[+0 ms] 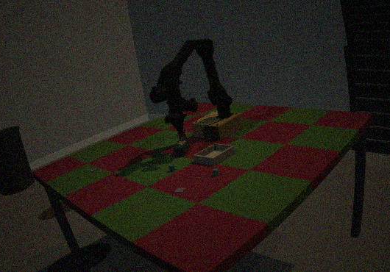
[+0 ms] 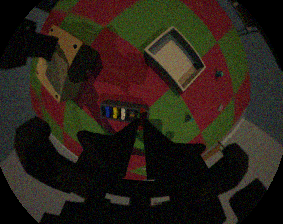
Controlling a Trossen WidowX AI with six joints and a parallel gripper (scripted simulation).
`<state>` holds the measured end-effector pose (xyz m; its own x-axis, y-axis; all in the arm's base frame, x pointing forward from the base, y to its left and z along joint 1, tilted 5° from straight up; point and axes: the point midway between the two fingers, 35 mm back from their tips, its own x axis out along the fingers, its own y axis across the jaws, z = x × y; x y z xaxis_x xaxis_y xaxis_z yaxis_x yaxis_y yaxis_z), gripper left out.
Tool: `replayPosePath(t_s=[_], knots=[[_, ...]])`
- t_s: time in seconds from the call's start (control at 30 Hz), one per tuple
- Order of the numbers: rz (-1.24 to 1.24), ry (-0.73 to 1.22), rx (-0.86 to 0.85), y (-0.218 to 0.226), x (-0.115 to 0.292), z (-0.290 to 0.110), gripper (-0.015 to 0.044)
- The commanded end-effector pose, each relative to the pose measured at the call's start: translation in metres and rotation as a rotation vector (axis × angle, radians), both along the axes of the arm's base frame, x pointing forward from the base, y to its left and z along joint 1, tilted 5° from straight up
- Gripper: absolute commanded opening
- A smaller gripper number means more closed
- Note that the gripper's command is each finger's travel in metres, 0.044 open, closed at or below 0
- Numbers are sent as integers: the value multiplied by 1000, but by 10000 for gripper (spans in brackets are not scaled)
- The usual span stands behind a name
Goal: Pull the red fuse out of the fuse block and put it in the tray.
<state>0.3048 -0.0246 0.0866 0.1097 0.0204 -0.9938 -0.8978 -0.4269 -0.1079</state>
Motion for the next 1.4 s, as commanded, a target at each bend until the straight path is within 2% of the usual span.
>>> replayPosePath(t_s=[0.0, 0.8, 1.37], knots=[[1, 4, -1, 22, 5, 1, 0], [1, 2, 11, 148, 4, 5, 0], [1, 2, 12, 153, 6, -14, 0]])
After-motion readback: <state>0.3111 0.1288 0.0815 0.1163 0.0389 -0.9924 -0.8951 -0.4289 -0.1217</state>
